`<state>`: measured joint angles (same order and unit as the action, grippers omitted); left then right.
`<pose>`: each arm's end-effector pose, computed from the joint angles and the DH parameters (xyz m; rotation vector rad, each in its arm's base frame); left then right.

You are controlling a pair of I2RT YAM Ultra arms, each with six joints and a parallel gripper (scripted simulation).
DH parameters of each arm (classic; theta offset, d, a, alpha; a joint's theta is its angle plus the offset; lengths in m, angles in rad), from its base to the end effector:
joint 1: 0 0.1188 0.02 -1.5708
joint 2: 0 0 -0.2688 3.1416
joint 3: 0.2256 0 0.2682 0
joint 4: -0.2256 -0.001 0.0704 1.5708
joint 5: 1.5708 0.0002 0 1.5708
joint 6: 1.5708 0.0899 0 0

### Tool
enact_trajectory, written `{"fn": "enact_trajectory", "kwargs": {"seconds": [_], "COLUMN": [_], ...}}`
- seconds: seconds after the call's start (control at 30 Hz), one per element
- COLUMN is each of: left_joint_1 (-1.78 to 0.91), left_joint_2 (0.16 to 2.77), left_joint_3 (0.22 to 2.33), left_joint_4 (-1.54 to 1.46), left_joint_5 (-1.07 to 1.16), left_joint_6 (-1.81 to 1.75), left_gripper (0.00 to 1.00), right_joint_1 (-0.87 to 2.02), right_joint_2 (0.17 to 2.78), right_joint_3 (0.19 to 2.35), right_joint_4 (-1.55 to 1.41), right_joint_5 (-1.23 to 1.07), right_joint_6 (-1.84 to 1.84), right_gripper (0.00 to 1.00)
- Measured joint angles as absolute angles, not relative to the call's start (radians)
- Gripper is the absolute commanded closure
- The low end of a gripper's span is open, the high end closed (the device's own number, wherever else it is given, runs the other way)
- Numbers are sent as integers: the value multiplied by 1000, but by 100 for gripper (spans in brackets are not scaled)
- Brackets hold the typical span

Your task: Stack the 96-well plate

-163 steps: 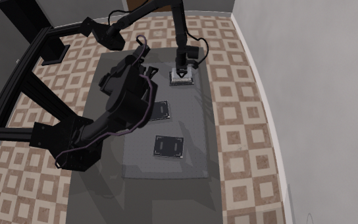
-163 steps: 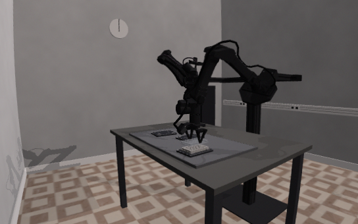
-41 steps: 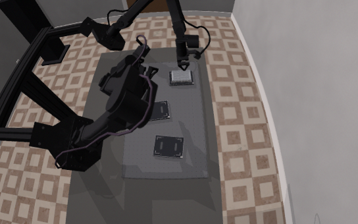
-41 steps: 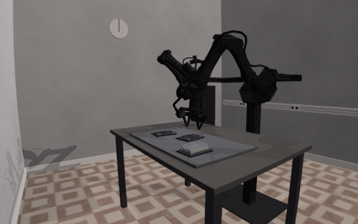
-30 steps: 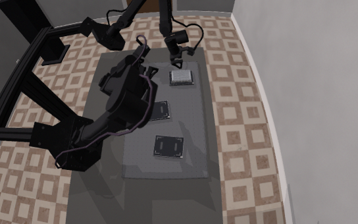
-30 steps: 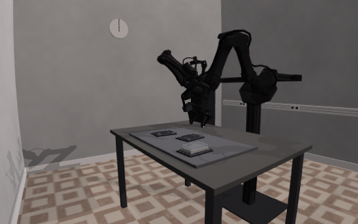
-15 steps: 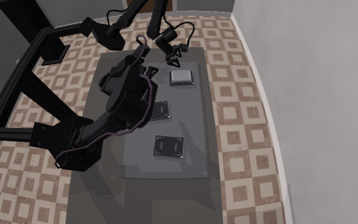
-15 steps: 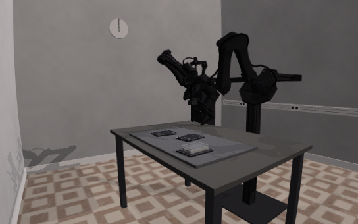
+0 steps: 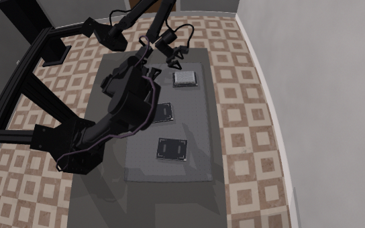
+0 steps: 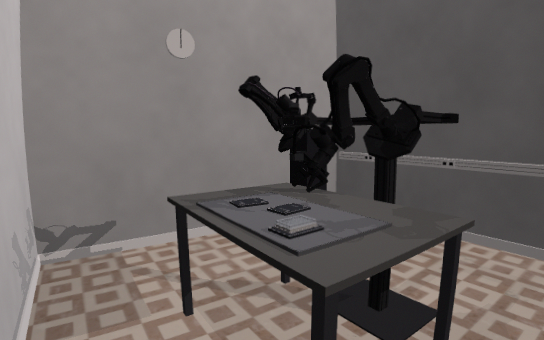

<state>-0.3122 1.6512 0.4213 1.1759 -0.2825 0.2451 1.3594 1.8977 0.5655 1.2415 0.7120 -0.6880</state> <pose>0.3335 -0.0803 0.1518 0.2345 1.6086 0.1777 0.1329 0.3440 0.1208 -1.0519 1.2582 -0.0781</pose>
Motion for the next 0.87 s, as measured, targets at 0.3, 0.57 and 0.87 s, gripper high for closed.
{"fn": "enact_trajectory", "kwargs": {"seconds": [0.3,0.57,0.87], "left_joint_1": [-312,-312,-312], "left_joint_2": [1652,1652,1652], "left_joint_3": [421,421,421], "left_joint_4": [1196,1198,1198], "left_joint_5": [-280,-279,-279], "left_joint_6": [247,247,247], "left_gripper": [0,0,0], "right_joint_1": [1359,1359,1359], "right_joint_2": [1898,1898,1898], "right_joint_3": [566,566,566], "right_joint_4": [1242,1242,1242], "right_joint_5": [712,712,712], "right_joint_6": [-688,-688,-688], "right_gripper": [0,0,0]}}
